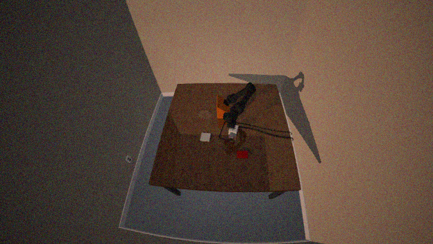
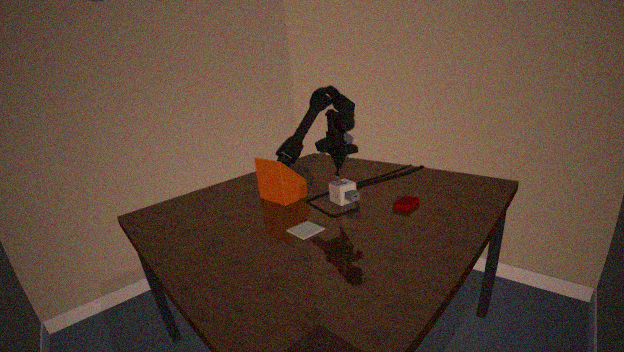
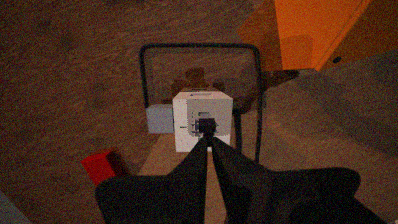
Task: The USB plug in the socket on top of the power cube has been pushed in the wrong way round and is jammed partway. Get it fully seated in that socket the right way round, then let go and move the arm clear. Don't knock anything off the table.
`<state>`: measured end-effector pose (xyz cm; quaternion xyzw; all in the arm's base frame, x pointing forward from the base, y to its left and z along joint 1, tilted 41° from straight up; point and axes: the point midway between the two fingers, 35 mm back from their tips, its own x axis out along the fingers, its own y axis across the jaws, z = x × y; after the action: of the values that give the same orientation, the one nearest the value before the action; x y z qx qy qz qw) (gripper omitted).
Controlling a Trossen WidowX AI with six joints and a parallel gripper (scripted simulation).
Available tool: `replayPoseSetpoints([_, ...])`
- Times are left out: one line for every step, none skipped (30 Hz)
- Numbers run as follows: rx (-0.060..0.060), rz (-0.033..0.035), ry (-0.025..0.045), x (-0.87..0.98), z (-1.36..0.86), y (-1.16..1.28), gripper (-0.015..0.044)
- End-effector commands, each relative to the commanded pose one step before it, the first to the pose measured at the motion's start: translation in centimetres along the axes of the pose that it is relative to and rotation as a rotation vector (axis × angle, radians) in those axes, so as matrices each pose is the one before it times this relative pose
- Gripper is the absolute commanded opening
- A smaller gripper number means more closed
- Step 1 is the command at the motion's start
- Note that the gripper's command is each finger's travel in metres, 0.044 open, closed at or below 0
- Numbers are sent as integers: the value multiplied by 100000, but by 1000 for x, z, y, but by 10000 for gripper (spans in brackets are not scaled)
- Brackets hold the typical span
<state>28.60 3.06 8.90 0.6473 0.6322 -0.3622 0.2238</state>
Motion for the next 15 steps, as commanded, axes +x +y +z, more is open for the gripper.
replayPoseSetpoints([-7, 2, 68, 6, -7, 1, 0])
replayPoseSetpoints([7, 2, 107, 9, -10, 1, 0])
replayPoseSetpoints([8, 3, 122, 10, -12, 1, 0])
replayPoseSetpoints([8, 3, 124, 11, -12, 1, 0])
replayPoseSetpoints([8, 3, 123, 11, -12, 1, 0])
replayPoseSetpoints([8, 3, 123, 11, -12, 1, 0])
replayPoseSetpoints([8, 3, 122, 11, -12, 1, 0])
replayPoseSetpoints([8, 3, 122, 11, -12, 1, 0])
replayPoseSetpoints([8, 3, 122, 11, -12, 1, 0])
replayPoseSetpoints([8, 3, 122, 11, -12, 1, 0])
replayPoseSetpoints([8, 3, 122, 11, -12, 1, 0])
replayPoseSetpoints([8, 3, 122, 11, -12, 1, 0])
replayPoseSetpoints([8, 3, 122, 11, -12, 1, 0])
replayPoseSetpoints([8, 3, 122, 11, -12, 1, 0])
replayPoseSetpoints([8, 3, 122, 11, -12, 1, 0])
